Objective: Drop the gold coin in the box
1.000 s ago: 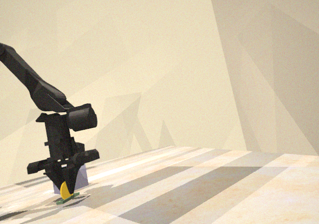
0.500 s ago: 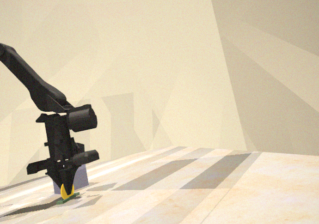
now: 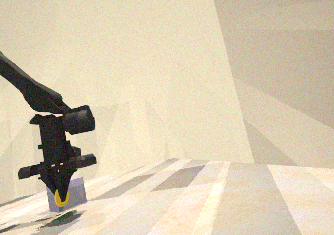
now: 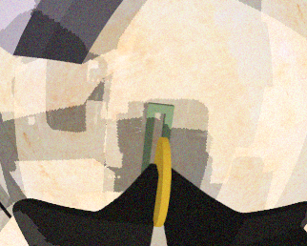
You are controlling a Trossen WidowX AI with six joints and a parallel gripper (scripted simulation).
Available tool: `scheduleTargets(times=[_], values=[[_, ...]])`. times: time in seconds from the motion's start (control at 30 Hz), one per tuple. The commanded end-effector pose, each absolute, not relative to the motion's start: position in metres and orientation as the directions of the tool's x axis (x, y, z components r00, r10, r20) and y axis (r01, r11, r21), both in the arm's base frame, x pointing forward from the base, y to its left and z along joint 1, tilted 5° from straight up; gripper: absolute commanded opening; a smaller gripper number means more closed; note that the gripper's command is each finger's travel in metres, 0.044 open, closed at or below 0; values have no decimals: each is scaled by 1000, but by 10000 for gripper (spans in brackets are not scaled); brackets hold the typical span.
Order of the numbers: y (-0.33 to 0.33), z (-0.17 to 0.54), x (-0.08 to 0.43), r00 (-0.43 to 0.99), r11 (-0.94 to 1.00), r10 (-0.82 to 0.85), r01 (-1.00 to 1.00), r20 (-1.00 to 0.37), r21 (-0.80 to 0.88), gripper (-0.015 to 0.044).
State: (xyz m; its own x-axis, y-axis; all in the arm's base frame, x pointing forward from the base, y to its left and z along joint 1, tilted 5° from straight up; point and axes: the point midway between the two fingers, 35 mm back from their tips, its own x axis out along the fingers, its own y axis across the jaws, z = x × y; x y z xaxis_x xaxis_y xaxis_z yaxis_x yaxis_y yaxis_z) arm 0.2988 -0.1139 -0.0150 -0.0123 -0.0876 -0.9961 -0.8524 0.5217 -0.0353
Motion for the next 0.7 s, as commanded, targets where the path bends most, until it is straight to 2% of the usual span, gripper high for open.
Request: scheduleTargets(times=[0.0, 0.67], values=[[-114, 1, 303, 3, 525, -90, -850, -996, -50, 0], [-108, 49, 300, 3, 525, -90, -850, -996, -50, 0]])
